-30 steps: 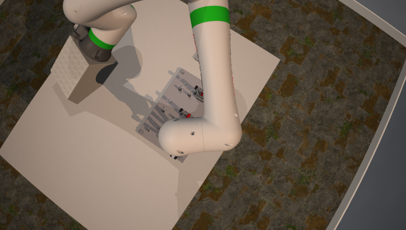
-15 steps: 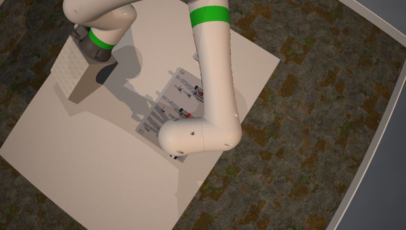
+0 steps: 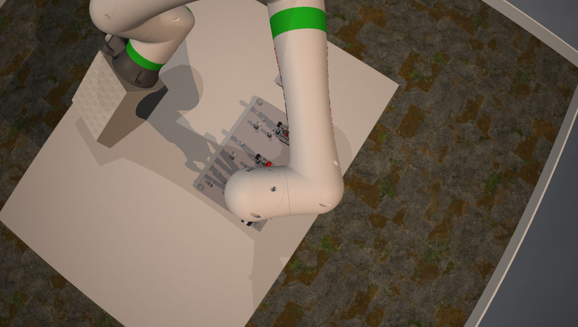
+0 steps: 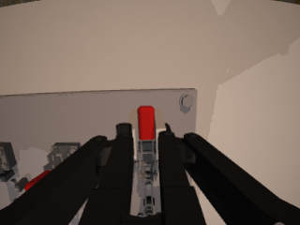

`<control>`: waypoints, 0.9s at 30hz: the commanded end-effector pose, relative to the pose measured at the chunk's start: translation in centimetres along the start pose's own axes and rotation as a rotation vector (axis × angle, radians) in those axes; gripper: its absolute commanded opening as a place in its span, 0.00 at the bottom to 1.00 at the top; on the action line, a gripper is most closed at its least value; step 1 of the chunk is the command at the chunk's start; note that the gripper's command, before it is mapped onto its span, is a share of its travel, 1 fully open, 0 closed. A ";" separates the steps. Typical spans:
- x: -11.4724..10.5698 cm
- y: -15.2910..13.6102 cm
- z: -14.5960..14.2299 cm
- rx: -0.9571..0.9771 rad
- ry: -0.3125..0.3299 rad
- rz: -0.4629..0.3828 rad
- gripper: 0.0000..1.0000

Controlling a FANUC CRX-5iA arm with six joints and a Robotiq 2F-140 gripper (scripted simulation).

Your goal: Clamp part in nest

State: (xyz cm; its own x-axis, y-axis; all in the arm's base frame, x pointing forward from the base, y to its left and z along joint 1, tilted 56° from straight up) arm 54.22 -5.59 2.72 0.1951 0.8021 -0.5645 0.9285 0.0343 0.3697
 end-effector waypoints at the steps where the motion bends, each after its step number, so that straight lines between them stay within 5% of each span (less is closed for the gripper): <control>1: -0.3 -0.1 0.0 0.000 0.000 0.000 0.00; 27: -2.1 -1.8 -0.2 0.000 0.000 0.000 0.00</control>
Point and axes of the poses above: the point where the finger pads meet when closed, its own x axis out along the fingers, its own z axis across the jaws, y = z × x, the point moved 4 cm from there along -x, back along the fingers, and after that the axes turned 7 degrees about -x, right-handed, at the moved point
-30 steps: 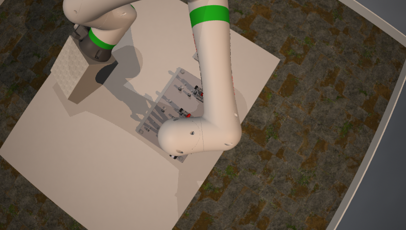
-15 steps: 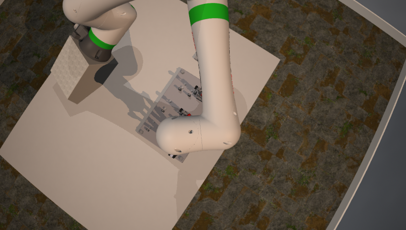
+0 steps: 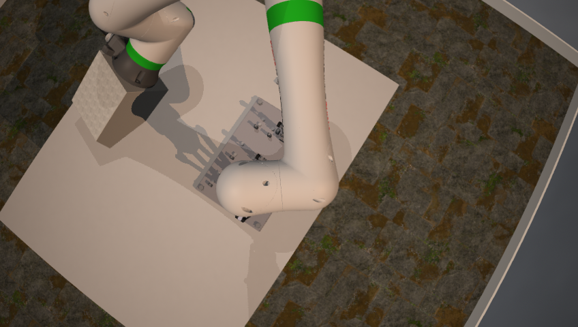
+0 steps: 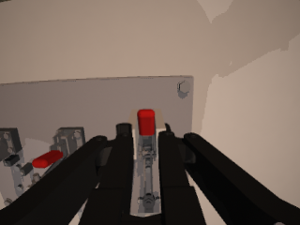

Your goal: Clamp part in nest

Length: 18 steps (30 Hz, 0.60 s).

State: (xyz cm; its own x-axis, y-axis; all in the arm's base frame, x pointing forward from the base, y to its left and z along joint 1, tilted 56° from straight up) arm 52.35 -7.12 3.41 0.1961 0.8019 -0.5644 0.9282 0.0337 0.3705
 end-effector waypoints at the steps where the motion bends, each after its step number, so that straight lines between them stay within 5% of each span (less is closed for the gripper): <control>1: -0.3 -0.4 0.0 0.000 0.000 -0.001 0.00; 18: -0.8 -1.9 -0.2 0.000 0.000 -0.001 0.00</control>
Point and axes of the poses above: the point where the finger pads meet when closed, its own x axis out along the fingers, its own z axis across the jaws, y = z × x, the point moved 4 cm from there along -x, back along the fingers, and after that the axes turned 7 degrees about -x, right-handed, at the moved point
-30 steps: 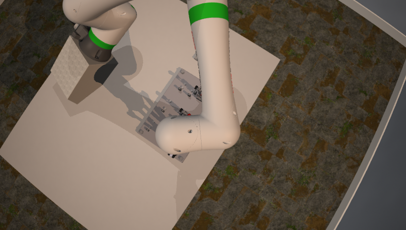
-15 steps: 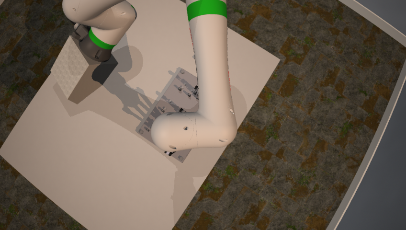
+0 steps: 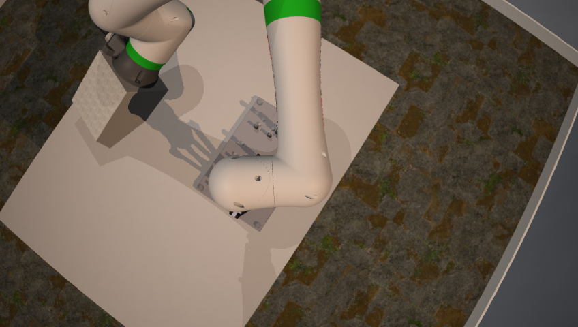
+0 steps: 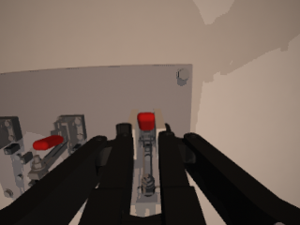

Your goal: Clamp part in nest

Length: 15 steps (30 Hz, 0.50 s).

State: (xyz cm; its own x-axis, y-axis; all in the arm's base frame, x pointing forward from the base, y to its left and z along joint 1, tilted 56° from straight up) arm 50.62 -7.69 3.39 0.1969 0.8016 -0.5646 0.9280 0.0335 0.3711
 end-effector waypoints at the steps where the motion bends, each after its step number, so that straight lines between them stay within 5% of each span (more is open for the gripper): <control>1: 0.0 -0.3 0.0 0.001 0.001 -0.002 0.00; 15: -0.1 -1.1 -0.1 0.001 0.001 -0.002 0.00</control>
Point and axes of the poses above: the point where the finger pads meet when closed, its own x axis out along the fingers, its own z axis across the jaws, y = z × x, the point moved 4 cm from there along -x, back along the fingers, and after that the axes turned 7 degrees about -x, right-handed, at the moved point
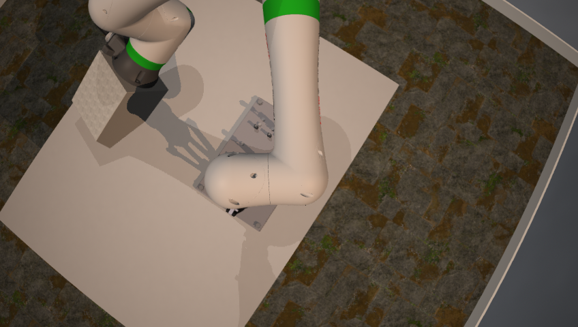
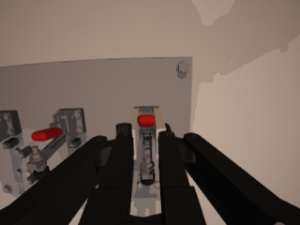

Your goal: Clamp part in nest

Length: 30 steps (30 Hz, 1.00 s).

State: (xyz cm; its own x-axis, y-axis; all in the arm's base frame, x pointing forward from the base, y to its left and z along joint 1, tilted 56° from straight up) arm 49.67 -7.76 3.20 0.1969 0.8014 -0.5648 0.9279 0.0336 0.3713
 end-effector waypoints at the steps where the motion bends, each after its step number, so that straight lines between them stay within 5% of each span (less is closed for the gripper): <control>1: 0.0 -0.2 0.0 0.001 0.001 -0.002 0.00; 30: 0.0 -0.5 0.0 0.001 0.001 -0.002 0.00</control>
State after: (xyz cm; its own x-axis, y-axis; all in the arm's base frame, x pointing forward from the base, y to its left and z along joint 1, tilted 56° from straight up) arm 49.25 -7.73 3.08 0.1967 0.8015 -0.5648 0.9280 0.0338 0.3711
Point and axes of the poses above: the point where the finger pads meet when closed, its own x axis out along the fingers, its own z axis across the jaws, y = z × x, the point moved 4 cm from there along -x, back along the fingers, and after that the axes turned 7 degrees about -x, right-handed, at the moved point
